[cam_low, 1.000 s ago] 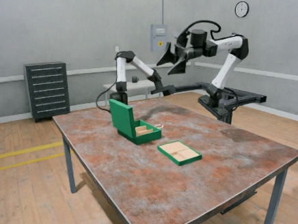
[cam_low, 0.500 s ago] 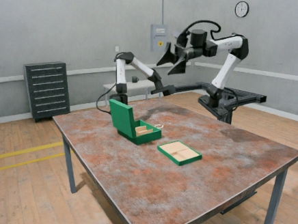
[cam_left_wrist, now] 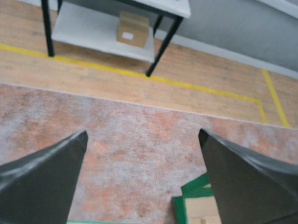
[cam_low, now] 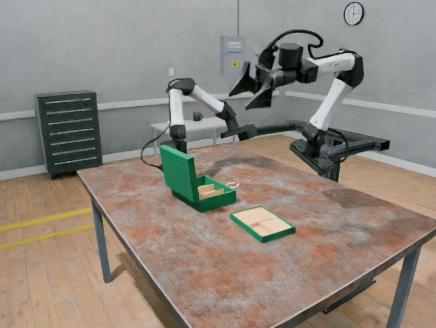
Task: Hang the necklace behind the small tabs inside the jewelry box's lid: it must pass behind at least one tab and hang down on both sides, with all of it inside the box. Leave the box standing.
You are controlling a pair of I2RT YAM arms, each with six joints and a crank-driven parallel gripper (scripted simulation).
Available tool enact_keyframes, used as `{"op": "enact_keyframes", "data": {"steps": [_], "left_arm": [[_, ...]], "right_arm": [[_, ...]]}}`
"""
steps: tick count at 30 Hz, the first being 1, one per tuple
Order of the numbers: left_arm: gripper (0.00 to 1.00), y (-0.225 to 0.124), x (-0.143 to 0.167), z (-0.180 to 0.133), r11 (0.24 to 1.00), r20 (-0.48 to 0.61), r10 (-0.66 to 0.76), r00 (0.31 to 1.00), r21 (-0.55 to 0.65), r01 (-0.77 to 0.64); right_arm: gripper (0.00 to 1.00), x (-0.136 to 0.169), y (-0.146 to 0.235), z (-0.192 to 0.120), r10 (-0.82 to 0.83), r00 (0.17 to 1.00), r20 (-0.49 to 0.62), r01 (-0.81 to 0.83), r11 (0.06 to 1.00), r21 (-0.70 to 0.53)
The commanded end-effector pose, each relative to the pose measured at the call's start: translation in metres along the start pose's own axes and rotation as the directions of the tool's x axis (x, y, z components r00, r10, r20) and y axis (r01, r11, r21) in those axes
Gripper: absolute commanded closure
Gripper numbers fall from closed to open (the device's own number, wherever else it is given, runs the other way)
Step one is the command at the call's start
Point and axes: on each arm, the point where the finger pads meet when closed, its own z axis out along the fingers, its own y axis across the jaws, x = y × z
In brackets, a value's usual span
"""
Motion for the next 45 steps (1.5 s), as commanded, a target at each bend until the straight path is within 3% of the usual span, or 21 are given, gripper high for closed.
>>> {"op": "enact_keyframes", "data": {"steps": [1,8,9,13,28,29,45], "left_arm": [[0.00,-0.004,-0.040,-0.003,1.000,0.105,0.016,0.994,0.023,-0.018],[0.00,-0.004,-0.040,-0.003,1.000,0.105,0.016,0.994,0.023,-0.018],[0.00,-0.004,-0.040,-0.003,1.000,0.105,0.016,0.994,0.023,-0.018],[0.00,-0.004,-0.040,-0.003,1.000,0.105,0.016,0.994,0.023,-0.018],[0.00,-0.004,-0.040,-0.003,1.000,0.105,0.016,0.994,0.023,-0.018],[0.00,-0.004,-0.040,-0.003,1.000,0.105,0.016,0.994,0.023,-0.018],[0.00,-0.004,-0.040,-0.003,1.000,0.105,0.016,0.994,0.023,-0.018]], "right_arm": [[0.75,-0.022,-0.003,0.005,0.011,0.998,0.059,-0.012,1.000,0.011],[0.75,-0.023,-0.004,0.004,0.014,0.998,0.065,-0.015,1.000,0.009],[0.75,-0.010,-0.002,0.004,-0.007,1.000,0.029,0.007,1.000,0.012],[0.75,-0.005,-0.003,0.007,-0.006,1.000,0.020,0.006,1.000,0.014],[0.75,-0.008,0.003,0.008,-0.020,0.999,0.042,0.019,1.000,0.015],[1.00,-0.012,-0.003,0.003,-0.005,0.999,0.041,0.004,1.000,0.018],[1.00,-0.018,-0.002,0.001,0.004,0.998,0.059,-0.004,1.000,0.012]]}}
